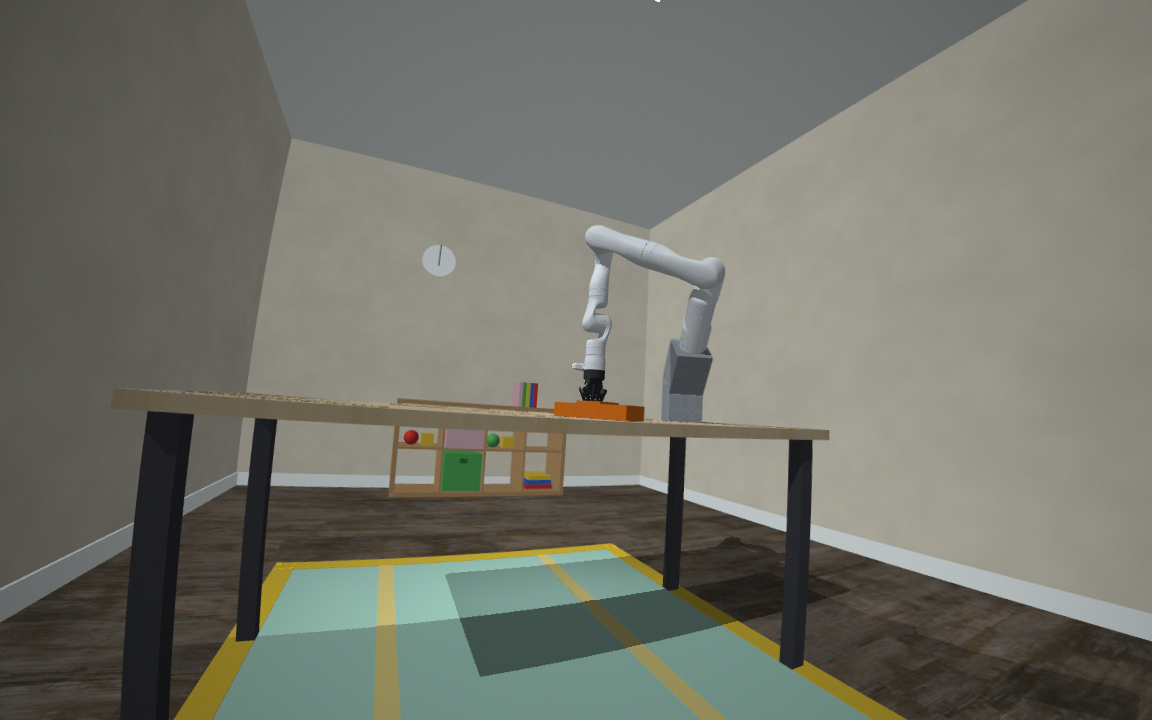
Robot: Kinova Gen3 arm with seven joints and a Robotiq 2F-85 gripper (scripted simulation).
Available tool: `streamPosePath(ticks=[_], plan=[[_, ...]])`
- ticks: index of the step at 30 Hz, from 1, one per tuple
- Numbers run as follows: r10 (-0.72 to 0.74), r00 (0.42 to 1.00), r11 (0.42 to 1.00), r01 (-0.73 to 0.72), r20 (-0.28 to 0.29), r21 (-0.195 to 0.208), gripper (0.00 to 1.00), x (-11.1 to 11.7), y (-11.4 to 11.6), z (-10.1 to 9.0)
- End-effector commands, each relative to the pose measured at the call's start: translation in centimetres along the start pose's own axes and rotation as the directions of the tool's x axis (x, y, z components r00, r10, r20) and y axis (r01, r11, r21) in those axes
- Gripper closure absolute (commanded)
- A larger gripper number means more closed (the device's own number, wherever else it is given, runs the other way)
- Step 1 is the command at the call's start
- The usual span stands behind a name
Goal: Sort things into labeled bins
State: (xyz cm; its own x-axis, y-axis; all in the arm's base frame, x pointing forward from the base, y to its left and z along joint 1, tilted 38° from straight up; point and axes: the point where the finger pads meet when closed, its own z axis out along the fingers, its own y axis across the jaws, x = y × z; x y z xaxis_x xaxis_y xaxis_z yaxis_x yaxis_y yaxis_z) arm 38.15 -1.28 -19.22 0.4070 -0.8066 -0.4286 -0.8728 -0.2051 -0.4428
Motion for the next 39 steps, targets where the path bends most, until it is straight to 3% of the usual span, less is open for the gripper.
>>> streamPosePath(ticks=[1,12,23,39], plan=[[0.000,1.000,1.000,0.000,-0.001,0.000,0.91,0.1,0.0,0.0],[0.000,1.000,1.000,0.000,-0.001,0.000,0.91,0.1,0.0,-2.4],[0.000,1.000,1.000,0.000,-0.001,0.000,0.91,0.1,0.0,-6.0],[0.000,1.000,1.000,0.000,-0.001,0.000,0.91,0.1,0.0,-6.0]])
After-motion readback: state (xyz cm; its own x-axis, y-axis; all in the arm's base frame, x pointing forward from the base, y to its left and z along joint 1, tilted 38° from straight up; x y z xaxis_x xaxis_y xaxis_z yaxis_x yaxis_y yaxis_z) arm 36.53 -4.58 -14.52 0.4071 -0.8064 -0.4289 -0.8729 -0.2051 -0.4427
